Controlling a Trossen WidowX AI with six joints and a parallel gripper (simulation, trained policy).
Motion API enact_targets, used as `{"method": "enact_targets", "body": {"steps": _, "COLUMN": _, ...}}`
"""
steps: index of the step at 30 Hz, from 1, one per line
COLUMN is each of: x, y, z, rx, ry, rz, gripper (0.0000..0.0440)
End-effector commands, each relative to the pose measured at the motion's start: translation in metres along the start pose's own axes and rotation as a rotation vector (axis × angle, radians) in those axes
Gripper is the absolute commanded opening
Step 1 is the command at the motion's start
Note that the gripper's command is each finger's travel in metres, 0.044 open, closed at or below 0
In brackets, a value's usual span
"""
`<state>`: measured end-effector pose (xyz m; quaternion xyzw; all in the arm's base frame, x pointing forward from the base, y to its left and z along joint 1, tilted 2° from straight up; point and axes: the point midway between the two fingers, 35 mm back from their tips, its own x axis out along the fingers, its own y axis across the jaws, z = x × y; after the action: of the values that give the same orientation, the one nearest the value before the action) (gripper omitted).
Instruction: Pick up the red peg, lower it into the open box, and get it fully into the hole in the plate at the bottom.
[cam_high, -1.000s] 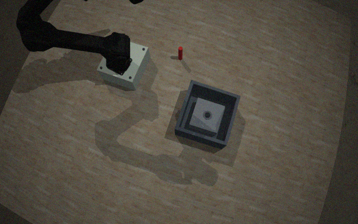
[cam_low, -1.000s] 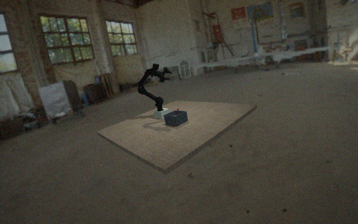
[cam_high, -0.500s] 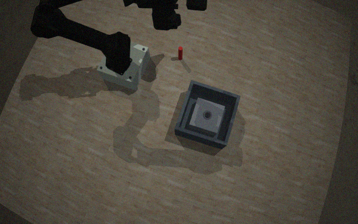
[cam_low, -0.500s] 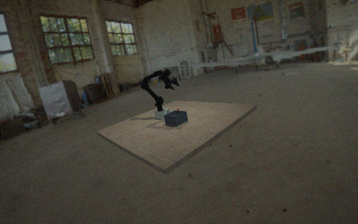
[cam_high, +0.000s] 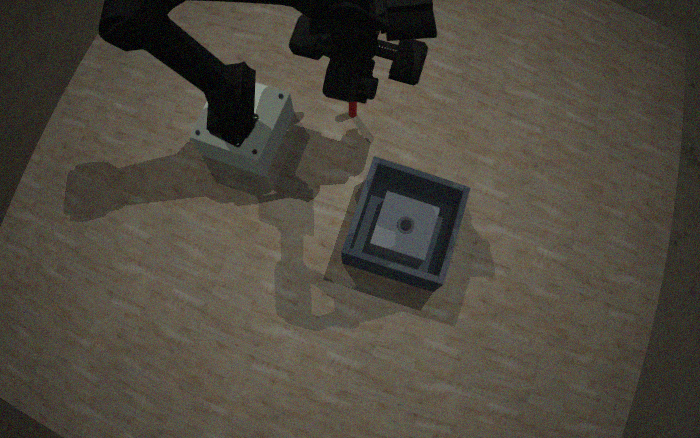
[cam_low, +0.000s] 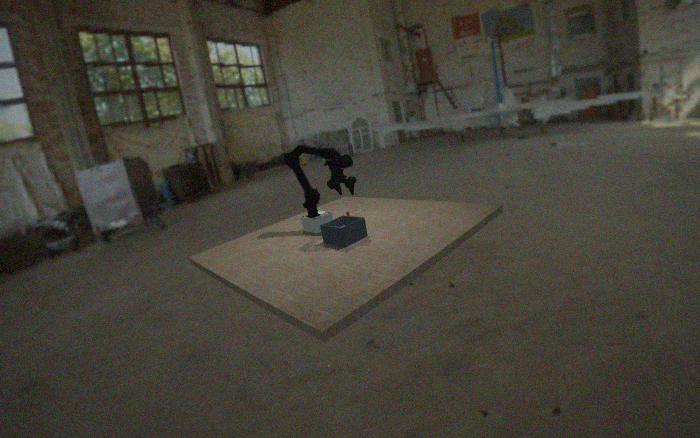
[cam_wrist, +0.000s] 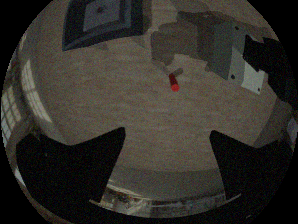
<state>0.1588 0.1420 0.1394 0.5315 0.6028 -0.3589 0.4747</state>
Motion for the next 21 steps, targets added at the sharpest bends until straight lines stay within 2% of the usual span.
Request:
{"method": "enact_targets", "body": {"steps": 1, "x": 0.022, "y": -0.003, "z": 0.011, "rx": 0.000, "ry": -0.067, "rz": -0.067, "gripper": 0.0440}}
{"method": "enact_targets", "body": {"steps": 10, "x": 0.067, "y": -0.006, "z": 0.031, "rx": -0.041, "ry": -0.177, "rz": -0.137, "gripper": 0.0440}}
{"method": "enact_targets", "body": {"steps": 21, "x": 0.121, "y": -0.008, "z": 0.044, "rx": -0.145, "ry": -0.237, "rz": -0.093, "gripper": 0.0440}}
